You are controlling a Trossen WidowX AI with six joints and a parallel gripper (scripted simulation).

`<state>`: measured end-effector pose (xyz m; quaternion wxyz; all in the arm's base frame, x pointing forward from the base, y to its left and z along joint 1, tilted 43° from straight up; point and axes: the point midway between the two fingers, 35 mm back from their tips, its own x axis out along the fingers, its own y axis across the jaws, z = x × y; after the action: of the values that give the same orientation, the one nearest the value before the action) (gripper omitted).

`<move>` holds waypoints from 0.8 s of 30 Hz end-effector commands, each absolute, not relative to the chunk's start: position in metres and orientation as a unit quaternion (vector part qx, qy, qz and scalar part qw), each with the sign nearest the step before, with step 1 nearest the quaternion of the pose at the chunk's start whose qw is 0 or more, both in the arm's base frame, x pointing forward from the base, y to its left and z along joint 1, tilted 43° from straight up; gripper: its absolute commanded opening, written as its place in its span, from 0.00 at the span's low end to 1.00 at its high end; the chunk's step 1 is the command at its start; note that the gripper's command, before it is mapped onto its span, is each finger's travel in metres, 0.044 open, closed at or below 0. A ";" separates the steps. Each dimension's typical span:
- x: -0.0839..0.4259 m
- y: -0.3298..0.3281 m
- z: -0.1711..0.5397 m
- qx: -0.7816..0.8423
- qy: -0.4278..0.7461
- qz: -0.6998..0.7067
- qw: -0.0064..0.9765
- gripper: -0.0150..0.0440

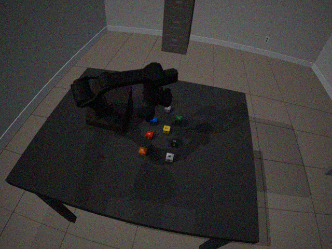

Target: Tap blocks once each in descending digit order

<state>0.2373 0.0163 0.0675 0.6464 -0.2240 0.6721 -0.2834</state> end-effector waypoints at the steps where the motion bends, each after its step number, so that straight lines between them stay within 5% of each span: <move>1: 0.243 0.048 0.036 -0.228 0.677 -0.280 0.641 0.93; 24: 0.244 0.073 0.011 -0.228 0.677 -0.281 0.641 0.93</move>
<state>0.2451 0.0724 0.0129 0.6427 -0.2302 0.6753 -0.2791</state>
